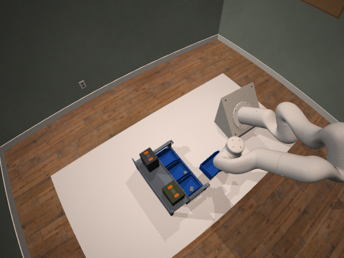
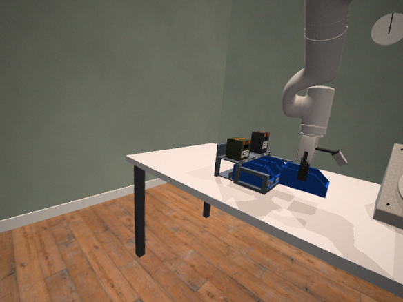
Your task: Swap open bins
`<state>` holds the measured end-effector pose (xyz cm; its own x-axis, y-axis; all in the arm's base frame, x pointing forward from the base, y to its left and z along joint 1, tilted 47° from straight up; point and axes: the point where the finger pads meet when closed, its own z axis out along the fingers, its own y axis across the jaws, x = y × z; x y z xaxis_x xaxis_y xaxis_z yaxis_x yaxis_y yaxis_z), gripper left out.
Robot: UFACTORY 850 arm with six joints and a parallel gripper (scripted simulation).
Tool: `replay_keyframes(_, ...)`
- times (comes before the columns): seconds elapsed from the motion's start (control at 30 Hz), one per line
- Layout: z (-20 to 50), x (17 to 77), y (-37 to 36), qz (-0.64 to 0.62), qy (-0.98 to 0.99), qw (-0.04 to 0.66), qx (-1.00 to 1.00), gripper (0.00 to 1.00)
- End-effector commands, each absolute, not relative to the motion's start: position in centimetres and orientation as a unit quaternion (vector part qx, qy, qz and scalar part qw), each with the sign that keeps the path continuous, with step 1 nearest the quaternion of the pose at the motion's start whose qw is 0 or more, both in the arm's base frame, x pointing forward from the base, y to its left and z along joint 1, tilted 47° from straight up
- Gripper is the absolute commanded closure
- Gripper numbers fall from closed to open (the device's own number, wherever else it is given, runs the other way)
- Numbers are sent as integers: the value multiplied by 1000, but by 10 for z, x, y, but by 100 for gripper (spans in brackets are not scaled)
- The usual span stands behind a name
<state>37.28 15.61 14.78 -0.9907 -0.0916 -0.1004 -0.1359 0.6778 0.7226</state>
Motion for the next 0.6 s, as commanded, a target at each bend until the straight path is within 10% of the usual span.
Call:
replay_keyframes(0.0, 157, 373, 147, 397, 915, 28, -62, 100)
replay_keyframes(0.57, 167, 373, 136, 397, 915, 28, -62, 100)
